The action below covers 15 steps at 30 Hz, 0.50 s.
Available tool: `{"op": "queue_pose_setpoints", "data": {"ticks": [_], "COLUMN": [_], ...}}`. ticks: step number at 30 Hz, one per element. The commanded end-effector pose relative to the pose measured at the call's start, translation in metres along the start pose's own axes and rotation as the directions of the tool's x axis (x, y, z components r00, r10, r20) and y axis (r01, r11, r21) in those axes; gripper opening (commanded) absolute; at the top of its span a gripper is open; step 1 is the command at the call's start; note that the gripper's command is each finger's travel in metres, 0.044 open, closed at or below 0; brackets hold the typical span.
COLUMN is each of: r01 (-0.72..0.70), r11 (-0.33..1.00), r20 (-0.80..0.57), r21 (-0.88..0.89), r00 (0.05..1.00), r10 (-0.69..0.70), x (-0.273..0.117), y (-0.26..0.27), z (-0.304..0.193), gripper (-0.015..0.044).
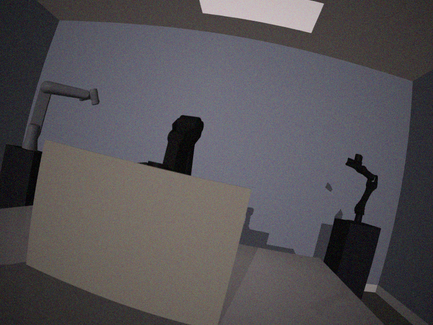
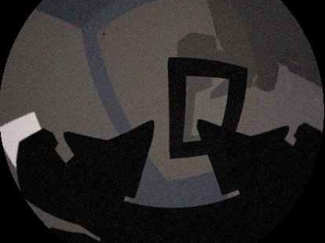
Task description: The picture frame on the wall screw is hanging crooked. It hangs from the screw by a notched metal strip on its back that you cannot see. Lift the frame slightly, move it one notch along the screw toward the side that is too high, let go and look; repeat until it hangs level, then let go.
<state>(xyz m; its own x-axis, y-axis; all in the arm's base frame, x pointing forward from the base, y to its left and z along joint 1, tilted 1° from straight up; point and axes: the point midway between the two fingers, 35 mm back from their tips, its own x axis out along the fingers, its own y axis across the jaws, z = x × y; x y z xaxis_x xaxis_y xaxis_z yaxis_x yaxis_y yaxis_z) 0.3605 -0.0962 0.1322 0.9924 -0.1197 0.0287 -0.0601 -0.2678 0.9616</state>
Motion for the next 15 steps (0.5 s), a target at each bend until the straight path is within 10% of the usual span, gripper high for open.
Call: {"op": "queue_pose_setpoints", "data": {"ticks": [1, 15], "r01": [0.003, 0.001], "r11": [1.000, 1.000], "r20": [0.006, 0.005], "r21": [-0.002, -0.002], "r00": [1.000, 1.000], "r10": [-0.003, -0.001], "x": [0.008, 0.029], "y": [-0.001, -0.001], "z": [0.002, 0.001], "gripper": [0.0260, 0.0260]}}
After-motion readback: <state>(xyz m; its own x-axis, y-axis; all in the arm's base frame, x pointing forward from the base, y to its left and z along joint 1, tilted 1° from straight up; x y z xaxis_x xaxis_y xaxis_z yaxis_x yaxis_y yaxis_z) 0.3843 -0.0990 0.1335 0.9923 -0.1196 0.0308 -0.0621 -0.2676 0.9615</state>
